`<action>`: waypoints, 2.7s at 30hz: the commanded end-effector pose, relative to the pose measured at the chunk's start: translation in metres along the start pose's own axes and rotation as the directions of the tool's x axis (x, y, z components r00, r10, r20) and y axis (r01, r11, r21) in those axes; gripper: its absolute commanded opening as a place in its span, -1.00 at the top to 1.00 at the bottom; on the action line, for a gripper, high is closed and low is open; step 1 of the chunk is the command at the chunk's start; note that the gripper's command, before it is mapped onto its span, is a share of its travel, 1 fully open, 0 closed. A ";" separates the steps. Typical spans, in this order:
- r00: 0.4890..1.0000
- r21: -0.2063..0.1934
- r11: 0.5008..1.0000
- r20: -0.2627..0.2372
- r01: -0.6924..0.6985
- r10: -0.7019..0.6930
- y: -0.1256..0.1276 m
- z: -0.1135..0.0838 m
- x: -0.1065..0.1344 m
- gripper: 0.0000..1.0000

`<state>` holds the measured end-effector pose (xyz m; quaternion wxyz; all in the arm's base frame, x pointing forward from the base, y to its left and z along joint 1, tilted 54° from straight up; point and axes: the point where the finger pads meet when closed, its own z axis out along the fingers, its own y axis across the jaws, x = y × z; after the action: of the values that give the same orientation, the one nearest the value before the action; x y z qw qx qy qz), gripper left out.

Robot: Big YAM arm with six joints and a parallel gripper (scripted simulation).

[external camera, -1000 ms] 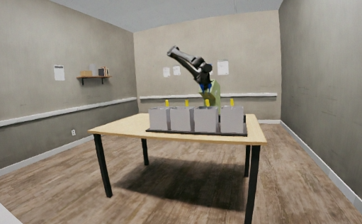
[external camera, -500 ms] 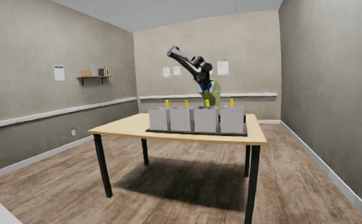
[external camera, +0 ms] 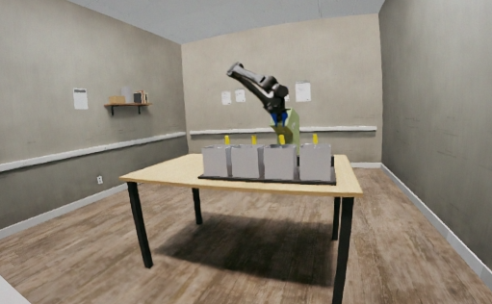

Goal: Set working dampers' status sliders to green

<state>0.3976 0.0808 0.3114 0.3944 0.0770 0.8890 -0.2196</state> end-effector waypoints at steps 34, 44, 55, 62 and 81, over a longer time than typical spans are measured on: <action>1.000 -0.125 0.992 0.014 -0.014 0.016 -0.026 0.016 0.091 0.28; 1.000 -0.184 0.983 0.029 -0.006 0.011 -0.023 0.016 0.108 0.28; 1.000 -0.178 0.984 0.017 0.000 0.004 -0.027 0.017 0.119 0.28; 1.000 -0.172 0.985 0.013 -0.002 0.004 -0.027 0.022 0.121 0.28; 1.000 -0.160 0.987 -0.004 0.004 -0.004 -0.025 0.049 0.128 0.28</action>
<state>0.3312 0.0368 0.2029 0.4008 0.0458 0.9039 -0.1423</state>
